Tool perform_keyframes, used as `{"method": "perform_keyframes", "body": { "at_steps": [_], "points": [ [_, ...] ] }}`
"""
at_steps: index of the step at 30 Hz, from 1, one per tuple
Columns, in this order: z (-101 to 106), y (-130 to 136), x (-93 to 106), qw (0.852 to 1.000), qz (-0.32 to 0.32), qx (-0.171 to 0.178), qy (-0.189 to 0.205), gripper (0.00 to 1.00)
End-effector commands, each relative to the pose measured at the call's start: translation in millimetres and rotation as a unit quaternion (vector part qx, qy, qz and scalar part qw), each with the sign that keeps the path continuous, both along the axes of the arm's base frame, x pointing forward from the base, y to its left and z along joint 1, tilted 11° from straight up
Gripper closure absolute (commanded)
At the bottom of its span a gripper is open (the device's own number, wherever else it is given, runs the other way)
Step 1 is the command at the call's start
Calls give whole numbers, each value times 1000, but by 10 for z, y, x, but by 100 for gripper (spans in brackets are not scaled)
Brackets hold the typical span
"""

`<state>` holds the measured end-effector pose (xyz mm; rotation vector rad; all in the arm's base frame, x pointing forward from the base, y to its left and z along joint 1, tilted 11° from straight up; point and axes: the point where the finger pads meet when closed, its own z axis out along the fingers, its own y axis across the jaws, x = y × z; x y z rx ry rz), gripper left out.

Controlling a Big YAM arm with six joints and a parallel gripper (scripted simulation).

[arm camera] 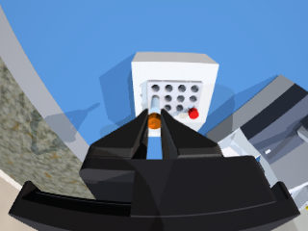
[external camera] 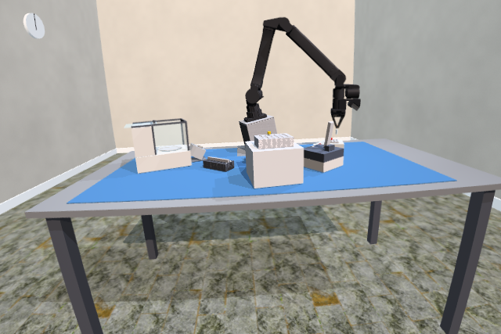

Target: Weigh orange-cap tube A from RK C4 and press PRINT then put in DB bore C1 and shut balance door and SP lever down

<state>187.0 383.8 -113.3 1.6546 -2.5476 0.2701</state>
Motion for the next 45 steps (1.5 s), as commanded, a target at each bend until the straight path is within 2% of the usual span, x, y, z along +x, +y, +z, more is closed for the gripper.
{"method": "perform_keyframes", "body": {
  "at_steps": [1, 14, 15, 22, 28, 31, 33, 45],
  "points": [
    [101, 240, 161, 1000, 3, 20, -10, 91],
    [128, 254, 168, 1000, 2, 24, -12, 91],
    [24, 243, 172, 1000, 2, 23, -11, 91],
    [-57, 231, 165, 1000, 3, 23, -12, 91],
    [-215, -19, 67, 1000, 2, 5, -3, 91],
    [-282, -46, 58, 1000, 3, 2, -2, 91],
    [-132, 39, 94, 1000, 3, 19, -10, 91],
    [-133, 14, 80, 1000, 3, 17, -9, 91]
  ]
}}
